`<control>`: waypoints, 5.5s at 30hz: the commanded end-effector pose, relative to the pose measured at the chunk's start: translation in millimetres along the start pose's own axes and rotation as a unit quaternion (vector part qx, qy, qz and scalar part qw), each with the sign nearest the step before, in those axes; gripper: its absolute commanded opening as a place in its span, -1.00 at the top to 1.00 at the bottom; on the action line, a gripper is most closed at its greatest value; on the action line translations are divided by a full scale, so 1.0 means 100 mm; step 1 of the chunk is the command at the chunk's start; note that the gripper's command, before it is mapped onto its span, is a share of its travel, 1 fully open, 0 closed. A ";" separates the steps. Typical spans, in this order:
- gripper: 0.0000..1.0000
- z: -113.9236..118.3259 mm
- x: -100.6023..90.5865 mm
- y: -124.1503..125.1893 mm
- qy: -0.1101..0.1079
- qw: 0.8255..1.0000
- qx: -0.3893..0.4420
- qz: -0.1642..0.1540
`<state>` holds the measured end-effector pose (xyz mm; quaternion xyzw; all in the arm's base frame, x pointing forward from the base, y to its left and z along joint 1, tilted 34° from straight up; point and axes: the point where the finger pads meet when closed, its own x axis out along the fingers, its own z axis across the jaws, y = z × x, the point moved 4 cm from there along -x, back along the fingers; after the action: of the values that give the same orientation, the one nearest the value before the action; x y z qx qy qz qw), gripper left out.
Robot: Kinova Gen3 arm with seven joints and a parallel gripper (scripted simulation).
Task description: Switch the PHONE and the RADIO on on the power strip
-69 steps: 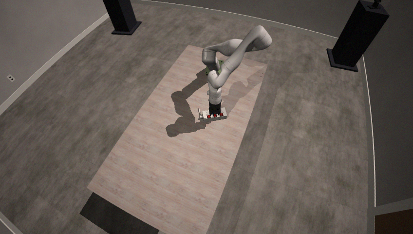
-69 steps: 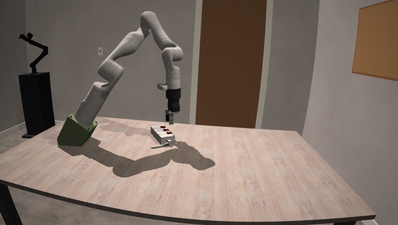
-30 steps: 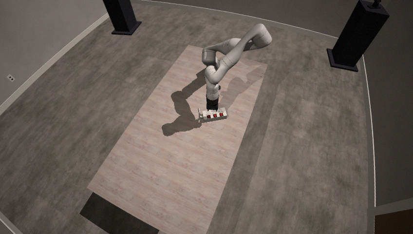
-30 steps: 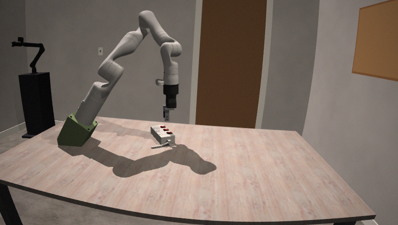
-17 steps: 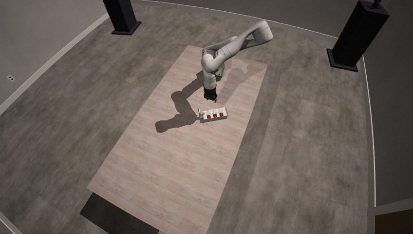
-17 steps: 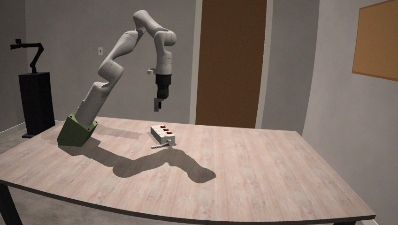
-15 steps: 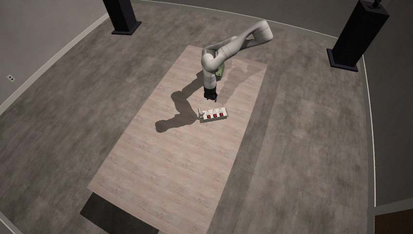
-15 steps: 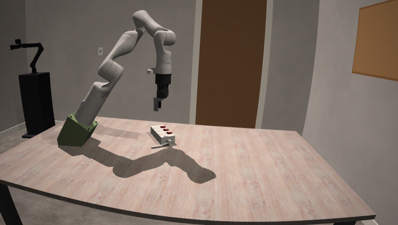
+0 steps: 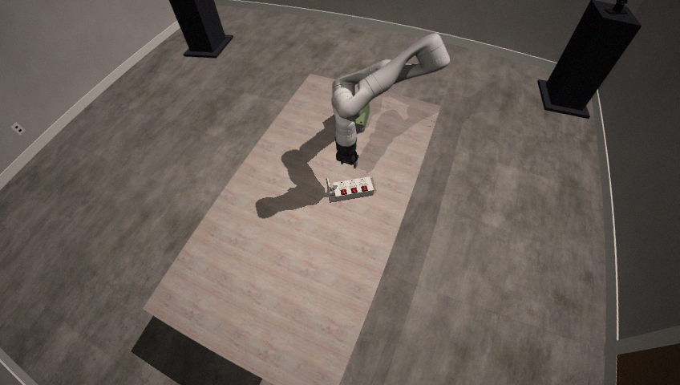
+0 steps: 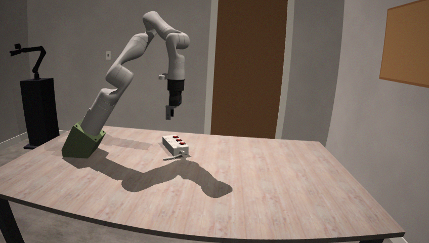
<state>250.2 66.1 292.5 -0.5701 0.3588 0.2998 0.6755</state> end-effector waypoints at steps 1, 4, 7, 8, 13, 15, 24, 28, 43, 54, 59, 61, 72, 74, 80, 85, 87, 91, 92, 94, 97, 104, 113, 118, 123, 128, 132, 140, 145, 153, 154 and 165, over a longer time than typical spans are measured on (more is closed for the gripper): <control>-1.00 0.00 0.01 -0.01 0.000 1.000 0.008 0.000; -1.00 0.01 0.04 -0.03 0.001 0.999 0.034 0.000; -1.00 0.02 0.10 -0.08 0.001 0.997 0.080 0.001; -1.00 0.02 0.13 -0.10 0.001 0.995 0.099 0.001; -1.00 0.03 0.22 -0.17 0.002 0.986 0.166 0.002; -1.00 0.03 0.29 -0.22 0.002 0.977 0.215 0.002; -1.00 -0.02 0.56 -0.48 0.001 0.911 0.412 0.001; -1.00 -0.03 0.60 -0.51 0.001 0.899 0.439 0.000; 1.00 -0.05 0.65 -0.56 0.000 0.881 0.473 0.000; 1.00 -0.05 0.65 -0.56 0.000 0.881 0.473 0.000; 1.00 -0.05 0.65 -0.56 0.000 0.881 0.473 0.000; 1.00 -0.05 0.65 -0.56 0.000 0.881 0.473 0.000; 1.00 -0.05 0.65 -0.56 0.000 0.881 0.473 0.000; 1.00 -0.05 0.65 -0.57 0.000 0.881 0.473 0.000; 1.00 -0.05 0.66 -0.57 0.000 0.881 0.473 0.000; 1.00 -0.05 0.68 -0.57 0.000 0.881 0.473 0.000; 1.00 -0.05 0.70 -0.57 0.000 0.881 0.473 0.000; 1.00 -0.05 0.73 -0.57 0.000 0.881 0.473 0.000; 1.00 -0.05 0.75 -0.57 0.000 0.881 0.473 0.000; 1.00 -0.05 0.76 -0.57 0.000 0.881 0.473 0.000; 1.00 -0.05 0.78 -0.57 0.000 0.881 0.473 0.000; 1.00 -0.05 0.87 -0.57 0.000 0.881 0.473 0.000; 1.00 -0.04 0.97 -0.57 0.000 0.881 0.473 0.000; 1.00 -0.04 1.02 -0.57 0.000 0.881 0.473 0.000; 1.00 -0.04 1.06 -0.57 0.000 0.881 0.473 0.000; 1.00 -0.04 1.08 -0.57 0.000 0.881 0.473 0.000; 1.00 -0.04 1.09 -0.57 0.000 0.881 0.473 0.000; 1.00 -0.04 1.09 -0.57 0.000 0.881 0.473 0.000; 1.00 -0.04 1.09 -0.57 0.000 0.881 0.473 0.000; 1.00 -0.04 1.09 -0.57 0.000 0.881 0.473 0.000; 1.00 -0.04 1.09 -0.57 0.000 0.881 0.473 0.000; 1.00 -0.04 1.09 -0.57 0.000 0.881 0.473 0.000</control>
<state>357.7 51.9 233.3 -0.1828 0.4580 0.0941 0.8648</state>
